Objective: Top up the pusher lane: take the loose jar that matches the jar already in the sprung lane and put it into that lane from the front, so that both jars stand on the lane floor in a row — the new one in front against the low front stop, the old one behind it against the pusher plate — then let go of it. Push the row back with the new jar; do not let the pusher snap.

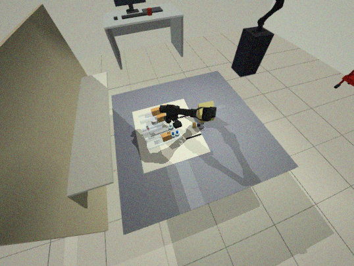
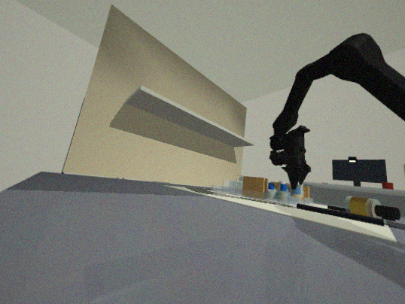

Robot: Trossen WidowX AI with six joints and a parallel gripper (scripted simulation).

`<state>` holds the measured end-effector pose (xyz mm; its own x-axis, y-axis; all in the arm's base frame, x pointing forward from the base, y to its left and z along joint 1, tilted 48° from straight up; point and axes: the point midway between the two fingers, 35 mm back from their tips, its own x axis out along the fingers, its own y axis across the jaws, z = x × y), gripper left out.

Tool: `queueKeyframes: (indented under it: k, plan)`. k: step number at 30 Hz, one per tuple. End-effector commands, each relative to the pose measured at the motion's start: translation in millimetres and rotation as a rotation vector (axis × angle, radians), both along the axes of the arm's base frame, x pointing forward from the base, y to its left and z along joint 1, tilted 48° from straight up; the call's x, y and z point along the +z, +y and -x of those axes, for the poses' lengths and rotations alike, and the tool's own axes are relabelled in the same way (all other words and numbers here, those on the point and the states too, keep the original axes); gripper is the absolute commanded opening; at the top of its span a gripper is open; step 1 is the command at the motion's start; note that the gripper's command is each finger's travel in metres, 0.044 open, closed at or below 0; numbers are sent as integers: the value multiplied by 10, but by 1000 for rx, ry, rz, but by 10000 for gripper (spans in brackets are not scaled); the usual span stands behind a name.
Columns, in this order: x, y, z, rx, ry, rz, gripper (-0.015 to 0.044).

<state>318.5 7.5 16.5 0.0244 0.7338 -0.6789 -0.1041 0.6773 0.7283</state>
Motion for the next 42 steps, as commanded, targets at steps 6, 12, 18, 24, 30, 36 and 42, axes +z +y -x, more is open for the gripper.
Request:
queueKeyframes:
  k: [6, 12, 18, 24, 30, 36, 42]
  plan:
    - [56, -14, -118, -7, -27, -4, 0]
    - [67, -15, -141, -7, -27, -4, 0]
    - [79, -16, -165, -7, -27, -5, 0]
    - [90, -17, -188, -7, -28, -5, 0]
    - [96, -12, -211, -7, -28, -5, 0]
    - [97, -10, -217, -7, -28, -5, 0]
    - [97, -10, -217, -7, -28, -5, 0]
